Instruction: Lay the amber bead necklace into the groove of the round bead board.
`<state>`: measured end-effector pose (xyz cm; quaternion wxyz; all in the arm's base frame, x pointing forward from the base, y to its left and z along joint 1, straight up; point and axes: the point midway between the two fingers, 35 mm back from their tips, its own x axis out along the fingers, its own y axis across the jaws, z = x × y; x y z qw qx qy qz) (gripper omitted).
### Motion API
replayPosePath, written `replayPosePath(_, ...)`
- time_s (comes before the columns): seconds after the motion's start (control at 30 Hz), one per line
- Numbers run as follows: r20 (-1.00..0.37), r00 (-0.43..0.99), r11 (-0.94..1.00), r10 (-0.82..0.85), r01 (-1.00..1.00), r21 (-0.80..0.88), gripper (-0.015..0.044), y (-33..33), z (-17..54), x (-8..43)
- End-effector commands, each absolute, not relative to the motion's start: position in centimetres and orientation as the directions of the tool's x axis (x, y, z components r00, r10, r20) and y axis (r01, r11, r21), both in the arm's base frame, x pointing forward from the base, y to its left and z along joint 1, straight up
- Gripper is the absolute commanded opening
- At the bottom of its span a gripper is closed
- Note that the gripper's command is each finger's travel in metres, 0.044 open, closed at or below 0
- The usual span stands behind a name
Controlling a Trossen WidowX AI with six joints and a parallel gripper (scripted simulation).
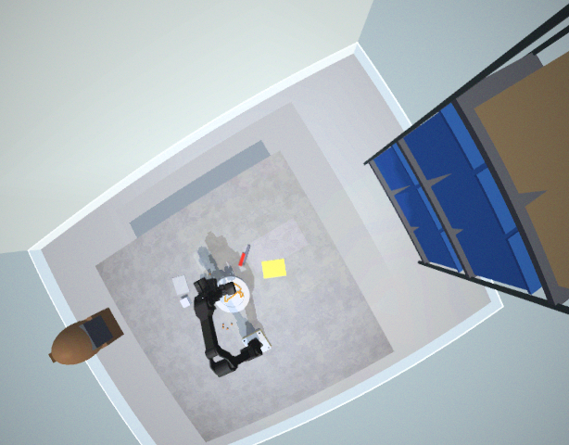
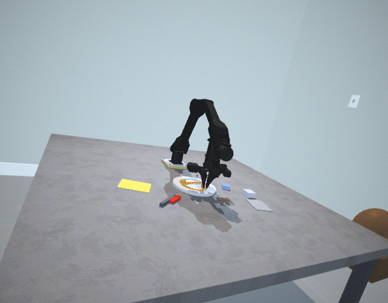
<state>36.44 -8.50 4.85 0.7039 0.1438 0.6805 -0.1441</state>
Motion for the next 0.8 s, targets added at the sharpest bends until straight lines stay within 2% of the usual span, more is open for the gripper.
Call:
replayPosePath(0.0,-0.999,0.031,0.916,-0.008,0.402,0.005,0.0000,-8.49,4.32,36.57)
replayPosePath(0.13,-0.999,0.031,0.916,-0.008,0.402,0.005,0.0000,-8.49,4.08,36.57)
replayPosePath(0.67,-0.999,0.032,0.916,-0.008,0.401,0.005,0.0420,-8.48,4.86,36.55)
replayPosePath(0.7,-1.000,0.029,0.917,-0.006,0.399,0.006,0.0440,-8.46,4.47,36.49)
replayPosePath(0.77,-1.000,0.031,0.916,-0.008,0.401,0.005,0.0440,-8.45,4.74,36.48)
